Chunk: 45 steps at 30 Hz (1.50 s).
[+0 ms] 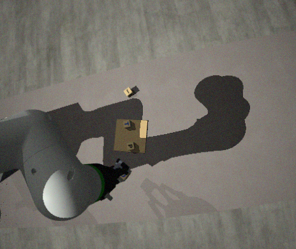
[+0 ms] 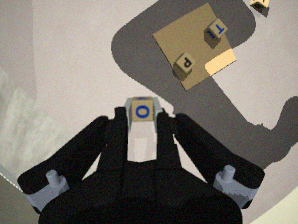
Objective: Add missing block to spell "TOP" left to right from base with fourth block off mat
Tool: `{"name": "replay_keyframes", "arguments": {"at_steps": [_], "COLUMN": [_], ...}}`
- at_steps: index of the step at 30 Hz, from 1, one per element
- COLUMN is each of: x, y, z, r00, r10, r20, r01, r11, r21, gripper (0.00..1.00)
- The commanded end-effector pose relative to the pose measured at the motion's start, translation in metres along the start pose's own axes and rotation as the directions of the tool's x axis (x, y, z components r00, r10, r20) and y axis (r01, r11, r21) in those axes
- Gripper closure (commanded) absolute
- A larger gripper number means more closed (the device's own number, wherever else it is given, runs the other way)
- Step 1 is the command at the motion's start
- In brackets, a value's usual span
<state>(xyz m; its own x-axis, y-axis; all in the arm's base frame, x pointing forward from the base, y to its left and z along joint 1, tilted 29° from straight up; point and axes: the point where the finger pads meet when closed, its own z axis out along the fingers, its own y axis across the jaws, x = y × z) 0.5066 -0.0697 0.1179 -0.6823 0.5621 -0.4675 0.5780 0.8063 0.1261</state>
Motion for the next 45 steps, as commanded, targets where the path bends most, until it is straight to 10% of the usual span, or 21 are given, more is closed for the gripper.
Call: {"name": "replay_keyframes", "arguments": {"at_steps": [1, 17, 34, 45], "x": [0.002, 0.009, 0.017, 0.024], "y": [0.003, 0.013, 0.024, 0.032], "z": [0.000, 0.000, 0.000, 0.000], "r00": [0.991, 0.853, 0.500, 0.146], "r10": [-0.130, -0.521, -0.866, -0.989], "r20": [-0.013, -0.012, -0.007, 0.000], "r01": [0.130, 0.521, 0.866, 0.989], "r11": [0.991, 0.853, 0.500, 0.146], "r21": [-0.006, -0.012, -0.017, -0.020], "gripper": [0.84, 0.84, 0.84, 0.84]}}
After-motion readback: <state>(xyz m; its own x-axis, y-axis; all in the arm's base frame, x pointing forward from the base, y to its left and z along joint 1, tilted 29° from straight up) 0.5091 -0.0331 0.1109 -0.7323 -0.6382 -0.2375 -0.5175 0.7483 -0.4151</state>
